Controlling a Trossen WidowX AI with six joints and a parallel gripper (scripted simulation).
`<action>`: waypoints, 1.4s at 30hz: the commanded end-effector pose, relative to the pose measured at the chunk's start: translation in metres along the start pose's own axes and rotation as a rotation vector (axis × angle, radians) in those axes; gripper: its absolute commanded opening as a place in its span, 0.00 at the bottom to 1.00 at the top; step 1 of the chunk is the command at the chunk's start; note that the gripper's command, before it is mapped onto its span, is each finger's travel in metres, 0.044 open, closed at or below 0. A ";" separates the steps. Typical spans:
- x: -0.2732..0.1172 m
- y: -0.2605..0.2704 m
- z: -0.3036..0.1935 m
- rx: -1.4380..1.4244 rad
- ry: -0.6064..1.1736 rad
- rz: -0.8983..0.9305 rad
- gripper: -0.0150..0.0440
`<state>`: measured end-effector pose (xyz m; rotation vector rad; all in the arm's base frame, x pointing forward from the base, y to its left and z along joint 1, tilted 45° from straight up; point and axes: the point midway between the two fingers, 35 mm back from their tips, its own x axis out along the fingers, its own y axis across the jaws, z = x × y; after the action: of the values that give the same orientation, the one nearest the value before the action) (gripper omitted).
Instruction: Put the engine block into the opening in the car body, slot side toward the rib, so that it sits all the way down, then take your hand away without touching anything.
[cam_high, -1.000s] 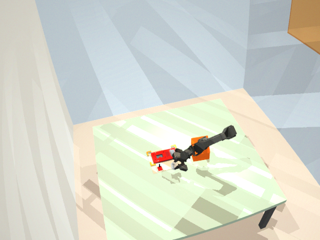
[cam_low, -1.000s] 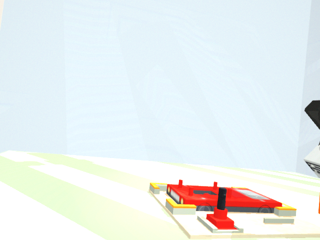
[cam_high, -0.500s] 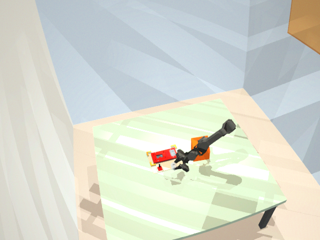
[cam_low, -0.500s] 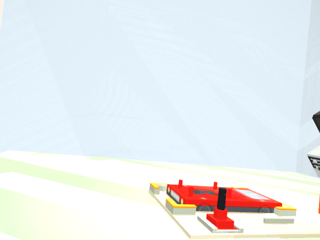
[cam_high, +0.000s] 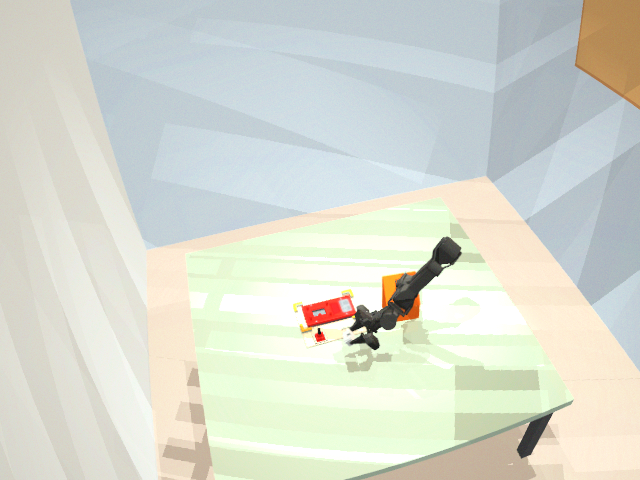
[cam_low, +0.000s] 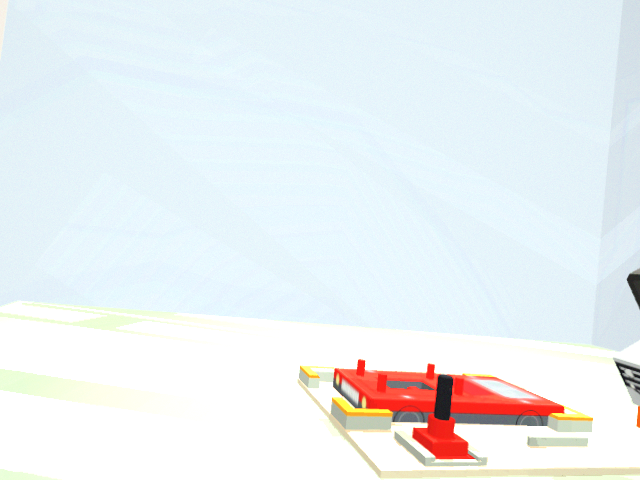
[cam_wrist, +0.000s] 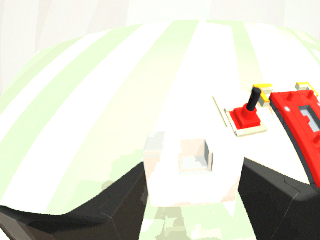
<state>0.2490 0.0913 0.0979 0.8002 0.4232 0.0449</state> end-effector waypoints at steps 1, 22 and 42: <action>0.004 -0.002 -0.007 0.007 -0.007 -0.004 0.25; 0.027 -0.002 -0.044 0.008 -0.006 -0.005 0.25; 0.037 -0.005 -0.058 0.007 -0.005 -0.006 0.25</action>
<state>0.2606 0.1345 0.0456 0.8068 0.4085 0.0222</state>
